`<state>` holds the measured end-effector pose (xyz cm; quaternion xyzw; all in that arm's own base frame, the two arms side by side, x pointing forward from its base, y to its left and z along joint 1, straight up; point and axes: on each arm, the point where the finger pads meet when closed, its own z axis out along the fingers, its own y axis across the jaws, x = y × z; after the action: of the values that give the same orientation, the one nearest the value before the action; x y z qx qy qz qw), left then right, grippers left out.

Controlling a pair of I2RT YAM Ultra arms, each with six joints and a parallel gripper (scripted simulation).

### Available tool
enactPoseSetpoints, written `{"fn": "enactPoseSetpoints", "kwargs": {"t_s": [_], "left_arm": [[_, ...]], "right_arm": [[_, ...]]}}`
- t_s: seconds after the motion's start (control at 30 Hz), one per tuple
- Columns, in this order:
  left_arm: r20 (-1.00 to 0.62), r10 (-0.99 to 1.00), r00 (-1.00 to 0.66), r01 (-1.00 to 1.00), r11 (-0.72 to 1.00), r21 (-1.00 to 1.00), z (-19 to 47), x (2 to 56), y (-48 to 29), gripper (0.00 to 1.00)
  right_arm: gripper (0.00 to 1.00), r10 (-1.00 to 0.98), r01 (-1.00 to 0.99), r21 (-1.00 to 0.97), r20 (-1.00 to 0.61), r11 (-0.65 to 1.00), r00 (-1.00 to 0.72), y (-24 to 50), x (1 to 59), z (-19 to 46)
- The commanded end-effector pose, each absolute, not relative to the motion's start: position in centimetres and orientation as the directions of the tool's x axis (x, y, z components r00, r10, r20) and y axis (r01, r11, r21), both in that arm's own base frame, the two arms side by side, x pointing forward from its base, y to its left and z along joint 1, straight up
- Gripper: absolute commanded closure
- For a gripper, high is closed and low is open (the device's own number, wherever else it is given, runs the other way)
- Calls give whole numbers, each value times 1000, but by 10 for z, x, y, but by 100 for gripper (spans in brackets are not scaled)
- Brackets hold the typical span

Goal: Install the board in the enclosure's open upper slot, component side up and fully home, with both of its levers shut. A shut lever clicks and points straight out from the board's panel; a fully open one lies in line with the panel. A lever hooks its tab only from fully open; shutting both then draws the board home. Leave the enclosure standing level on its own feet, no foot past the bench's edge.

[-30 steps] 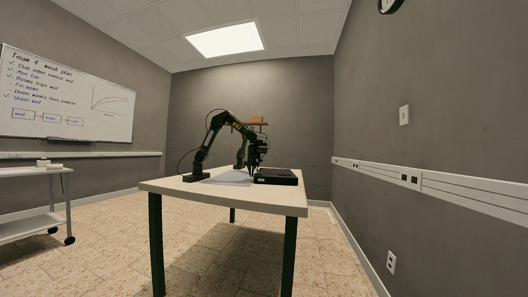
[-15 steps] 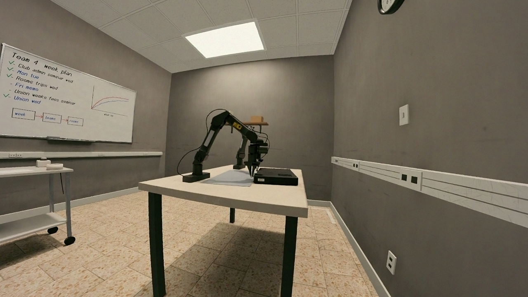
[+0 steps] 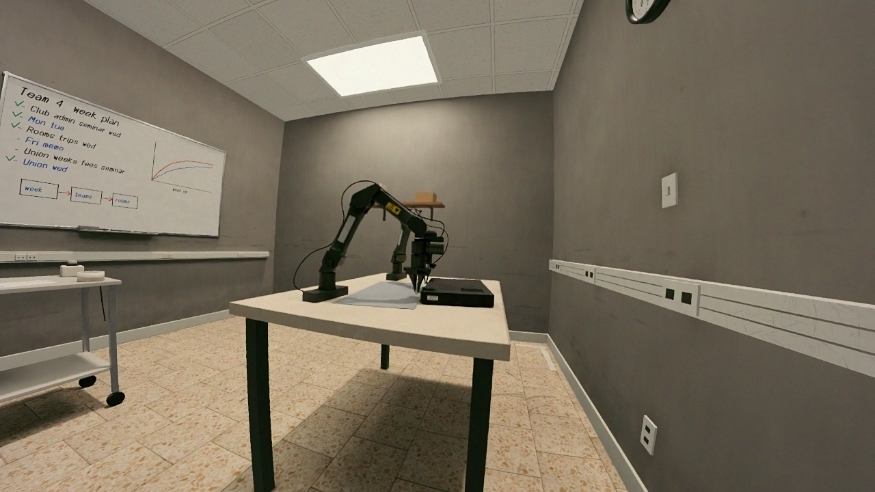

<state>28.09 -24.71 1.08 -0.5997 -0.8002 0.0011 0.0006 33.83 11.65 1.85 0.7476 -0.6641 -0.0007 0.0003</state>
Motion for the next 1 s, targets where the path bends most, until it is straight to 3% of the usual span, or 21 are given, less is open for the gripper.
{"fn": "enactPoseSetpoints", "kwargs": {"t_s": [0.0,0.97], "left_arm": [[-5,955,-296,955,296,-4,15,285,-251,97],[3,921,-390,921,390,4,16,281,-250,97]], "right_arm": [[97,-996,-996,9,-1,-92,92,113,339,22],[97,-1000,-1000,-6,2,10,-10,114,337,23]]}}
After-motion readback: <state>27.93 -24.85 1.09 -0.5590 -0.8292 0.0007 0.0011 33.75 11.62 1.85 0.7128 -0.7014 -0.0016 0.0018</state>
